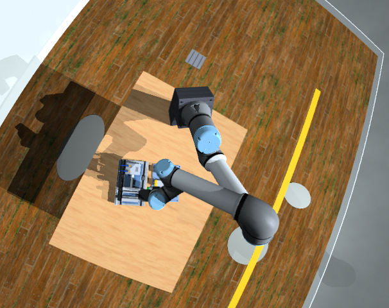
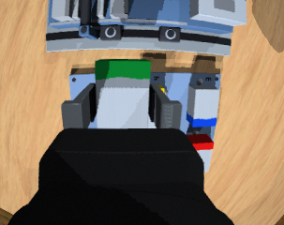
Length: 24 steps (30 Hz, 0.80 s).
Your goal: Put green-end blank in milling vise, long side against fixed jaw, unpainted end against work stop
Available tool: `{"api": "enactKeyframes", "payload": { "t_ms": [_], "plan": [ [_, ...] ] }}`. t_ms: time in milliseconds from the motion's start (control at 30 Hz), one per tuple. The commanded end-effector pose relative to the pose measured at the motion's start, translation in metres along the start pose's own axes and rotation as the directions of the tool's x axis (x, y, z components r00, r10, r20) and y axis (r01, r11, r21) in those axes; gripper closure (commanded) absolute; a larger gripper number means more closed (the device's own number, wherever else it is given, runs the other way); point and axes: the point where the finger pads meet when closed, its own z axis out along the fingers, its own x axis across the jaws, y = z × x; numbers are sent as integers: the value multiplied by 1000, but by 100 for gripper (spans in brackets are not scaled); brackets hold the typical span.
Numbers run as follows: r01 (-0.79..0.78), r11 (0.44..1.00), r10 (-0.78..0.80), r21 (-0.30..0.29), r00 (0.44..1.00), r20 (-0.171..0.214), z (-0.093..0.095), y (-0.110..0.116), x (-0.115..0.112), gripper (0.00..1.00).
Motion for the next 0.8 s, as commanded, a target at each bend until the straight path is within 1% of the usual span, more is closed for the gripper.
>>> {"api": "enactKeyframes", "payload": {
  "t_ms": [0, 233, 400, 767],
  "plan": [
    [1, 1000, -1, -1, 1000, 0, 2, -8, -3, 100],
    [1, 1000, -1, -1, 1000, 0, 2, -8, -3, 100],
    [1, 1000, -1, -1, 1000, 0, 3, -55, -17, 100],
    [1, 1000, -1, -1, 1000, 0, 3, -55, -17, 100]
  ]
}}
